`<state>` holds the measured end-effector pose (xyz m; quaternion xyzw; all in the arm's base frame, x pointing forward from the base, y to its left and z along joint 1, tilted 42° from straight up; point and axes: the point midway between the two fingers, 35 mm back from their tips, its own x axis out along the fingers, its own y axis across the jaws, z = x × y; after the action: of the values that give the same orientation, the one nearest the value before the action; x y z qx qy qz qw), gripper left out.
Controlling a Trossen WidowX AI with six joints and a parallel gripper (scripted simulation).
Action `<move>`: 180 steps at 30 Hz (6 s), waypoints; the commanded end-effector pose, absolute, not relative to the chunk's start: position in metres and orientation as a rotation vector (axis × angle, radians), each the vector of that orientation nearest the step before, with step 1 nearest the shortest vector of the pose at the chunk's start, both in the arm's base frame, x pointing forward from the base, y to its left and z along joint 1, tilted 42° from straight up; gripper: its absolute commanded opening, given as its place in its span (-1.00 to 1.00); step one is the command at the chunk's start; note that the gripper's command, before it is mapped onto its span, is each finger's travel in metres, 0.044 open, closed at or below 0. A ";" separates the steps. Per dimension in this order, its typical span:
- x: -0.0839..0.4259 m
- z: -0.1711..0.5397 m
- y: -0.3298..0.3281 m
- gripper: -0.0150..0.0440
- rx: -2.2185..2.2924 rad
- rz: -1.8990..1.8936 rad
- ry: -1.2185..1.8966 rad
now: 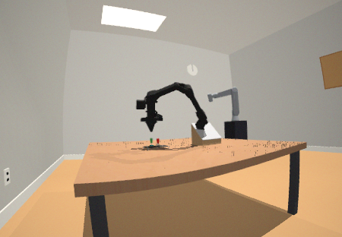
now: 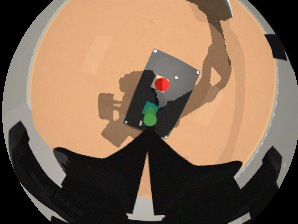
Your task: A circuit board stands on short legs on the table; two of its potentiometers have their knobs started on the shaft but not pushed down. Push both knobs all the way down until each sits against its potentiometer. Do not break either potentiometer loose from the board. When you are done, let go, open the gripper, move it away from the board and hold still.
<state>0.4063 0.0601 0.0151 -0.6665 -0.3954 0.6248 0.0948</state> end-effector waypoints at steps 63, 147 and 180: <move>0.405 -0.017 0.091 -0.49 -1.855 1.885 -0.947; 0.403 -0.029 0.102 -0.49 -1.855 1.885 -0.948; 0.403 -0.031 0.103 -0.49 -1.855 1.884 -0.948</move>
<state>0.4033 0.0968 -0.0264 -0.6524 -0.3279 0.6619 0.1696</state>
